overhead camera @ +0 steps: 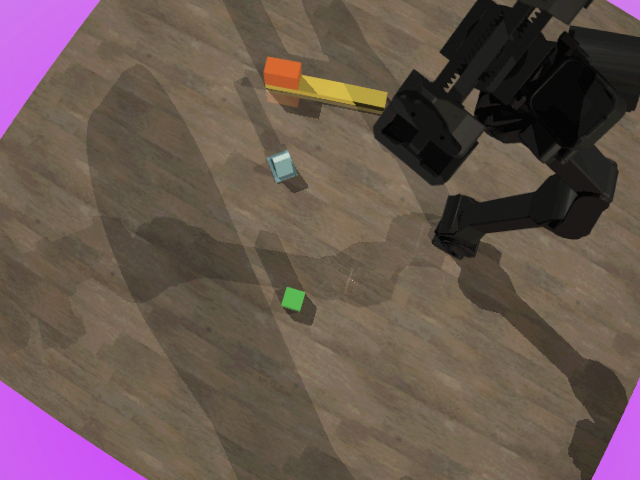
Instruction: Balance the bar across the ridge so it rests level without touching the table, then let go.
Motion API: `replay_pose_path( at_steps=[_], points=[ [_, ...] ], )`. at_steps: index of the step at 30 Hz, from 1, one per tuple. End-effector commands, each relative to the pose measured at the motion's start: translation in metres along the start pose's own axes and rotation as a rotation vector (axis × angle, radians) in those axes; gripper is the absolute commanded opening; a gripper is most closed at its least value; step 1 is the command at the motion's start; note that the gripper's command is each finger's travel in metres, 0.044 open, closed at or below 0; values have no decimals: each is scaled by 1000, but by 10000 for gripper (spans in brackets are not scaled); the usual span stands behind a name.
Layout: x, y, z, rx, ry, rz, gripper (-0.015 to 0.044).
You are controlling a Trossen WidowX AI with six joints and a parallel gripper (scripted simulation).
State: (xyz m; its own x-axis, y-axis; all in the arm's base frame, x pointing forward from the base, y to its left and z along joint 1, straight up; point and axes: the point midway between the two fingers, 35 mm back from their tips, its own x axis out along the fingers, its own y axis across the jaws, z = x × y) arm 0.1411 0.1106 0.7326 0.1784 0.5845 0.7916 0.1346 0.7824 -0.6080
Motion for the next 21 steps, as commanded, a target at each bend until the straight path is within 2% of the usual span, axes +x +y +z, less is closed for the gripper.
replay_pose_path(
  at_steps=[1,11,21],
  points=[
    [-3,11,-37,152,114,17,315],
    [-24,37,-127,522,411,-11,315],
    [-61,62,-205,883,696,-134,315]
  ],
)
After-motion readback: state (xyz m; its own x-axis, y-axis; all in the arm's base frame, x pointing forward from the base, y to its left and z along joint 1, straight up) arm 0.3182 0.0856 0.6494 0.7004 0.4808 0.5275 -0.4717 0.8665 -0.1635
